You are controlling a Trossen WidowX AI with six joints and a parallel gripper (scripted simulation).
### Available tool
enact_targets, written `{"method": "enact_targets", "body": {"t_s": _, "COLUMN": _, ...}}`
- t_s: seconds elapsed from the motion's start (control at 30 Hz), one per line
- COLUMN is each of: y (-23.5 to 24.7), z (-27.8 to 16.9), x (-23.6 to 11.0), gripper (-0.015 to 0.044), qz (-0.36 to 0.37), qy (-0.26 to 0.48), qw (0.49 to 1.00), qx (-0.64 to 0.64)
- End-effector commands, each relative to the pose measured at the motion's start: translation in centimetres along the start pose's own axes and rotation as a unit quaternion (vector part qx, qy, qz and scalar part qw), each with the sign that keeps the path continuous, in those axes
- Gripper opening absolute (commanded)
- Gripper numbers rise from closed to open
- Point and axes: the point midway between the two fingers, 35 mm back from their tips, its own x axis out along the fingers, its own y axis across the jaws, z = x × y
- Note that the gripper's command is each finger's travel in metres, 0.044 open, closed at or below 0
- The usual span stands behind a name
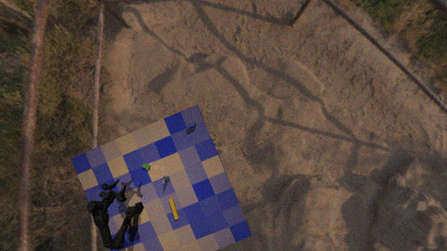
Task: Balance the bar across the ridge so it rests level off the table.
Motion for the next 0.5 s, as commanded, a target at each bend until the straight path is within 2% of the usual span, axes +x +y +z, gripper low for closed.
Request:
{"method": "enact_targets", "body": {"t_s": 0.0, "y": -1.1, "z": -0.7, "x": 1.4, "gripper": 0.0315, "qz": -0.017, "qy": 0.026, "qw": 0.999, "qx": -0.037}}
{"method": "enact_targets", "body": {"t_s": 0.47, "y": -5.7, "z": -3.0, "x": 4.8, "gripper": 0.0315, "qz": -0.059, "qy": 0.111, "qw": 0.984, "qx": -0.13}}
